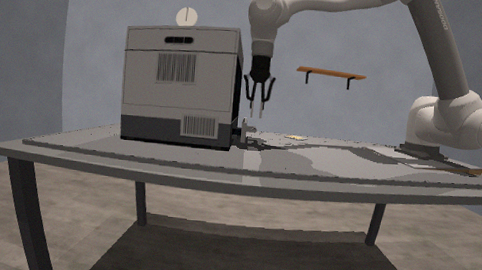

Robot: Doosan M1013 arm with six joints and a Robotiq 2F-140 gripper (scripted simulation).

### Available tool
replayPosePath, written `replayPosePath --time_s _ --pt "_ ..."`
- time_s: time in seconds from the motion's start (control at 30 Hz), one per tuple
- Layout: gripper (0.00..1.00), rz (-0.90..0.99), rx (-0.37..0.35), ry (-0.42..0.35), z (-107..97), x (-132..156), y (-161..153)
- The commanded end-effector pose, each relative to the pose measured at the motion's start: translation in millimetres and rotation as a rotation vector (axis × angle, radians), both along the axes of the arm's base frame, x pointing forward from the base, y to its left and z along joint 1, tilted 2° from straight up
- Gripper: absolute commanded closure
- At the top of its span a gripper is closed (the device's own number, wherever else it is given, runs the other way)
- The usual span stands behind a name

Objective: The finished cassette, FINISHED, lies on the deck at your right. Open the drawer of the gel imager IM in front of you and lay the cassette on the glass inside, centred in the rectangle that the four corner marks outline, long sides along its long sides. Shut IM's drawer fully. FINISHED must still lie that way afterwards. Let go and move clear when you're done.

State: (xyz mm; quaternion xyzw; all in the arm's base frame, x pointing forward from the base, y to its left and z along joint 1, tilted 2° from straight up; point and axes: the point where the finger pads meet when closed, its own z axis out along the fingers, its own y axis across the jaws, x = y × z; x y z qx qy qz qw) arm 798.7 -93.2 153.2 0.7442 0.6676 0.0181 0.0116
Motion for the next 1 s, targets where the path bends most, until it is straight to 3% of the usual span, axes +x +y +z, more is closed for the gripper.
replayPosePath --time_s 0.0,0.97 --pt "0.73 0.000 0.000 0.000 -2 0 0" --pt "0.73 0.000 0.000 0.000 -38 2 0"
